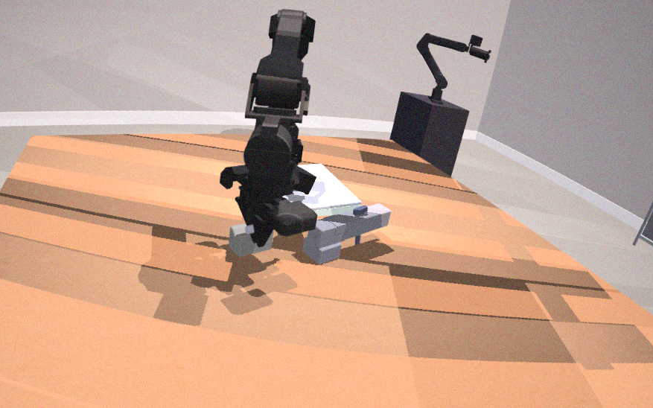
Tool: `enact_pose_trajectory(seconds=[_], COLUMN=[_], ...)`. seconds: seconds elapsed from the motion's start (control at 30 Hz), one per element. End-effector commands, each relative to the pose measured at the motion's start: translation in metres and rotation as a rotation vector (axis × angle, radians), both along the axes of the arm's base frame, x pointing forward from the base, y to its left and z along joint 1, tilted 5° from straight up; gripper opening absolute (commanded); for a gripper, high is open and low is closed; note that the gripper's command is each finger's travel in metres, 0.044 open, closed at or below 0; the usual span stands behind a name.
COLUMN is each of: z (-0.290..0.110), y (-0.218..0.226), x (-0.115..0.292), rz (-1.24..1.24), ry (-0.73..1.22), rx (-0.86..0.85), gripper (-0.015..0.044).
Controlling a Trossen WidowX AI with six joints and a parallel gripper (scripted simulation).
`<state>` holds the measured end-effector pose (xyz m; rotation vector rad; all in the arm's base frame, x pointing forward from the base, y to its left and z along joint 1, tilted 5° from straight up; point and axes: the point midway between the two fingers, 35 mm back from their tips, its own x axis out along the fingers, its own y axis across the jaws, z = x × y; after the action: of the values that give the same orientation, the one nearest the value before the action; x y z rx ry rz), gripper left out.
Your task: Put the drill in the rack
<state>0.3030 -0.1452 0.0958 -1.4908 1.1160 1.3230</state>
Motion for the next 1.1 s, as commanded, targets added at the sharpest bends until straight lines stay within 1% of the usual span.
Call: enact_pose_trajectory(seconds=[0.0,1.07], z=[0.003,0.001], y=[0.0,-0.032], x=[0.002,-0.055], rz=[-0.004,-0.004], ry=[-0.008,-0.003], rx=[0.001,-0.003], gripper=[0.0,0.0])
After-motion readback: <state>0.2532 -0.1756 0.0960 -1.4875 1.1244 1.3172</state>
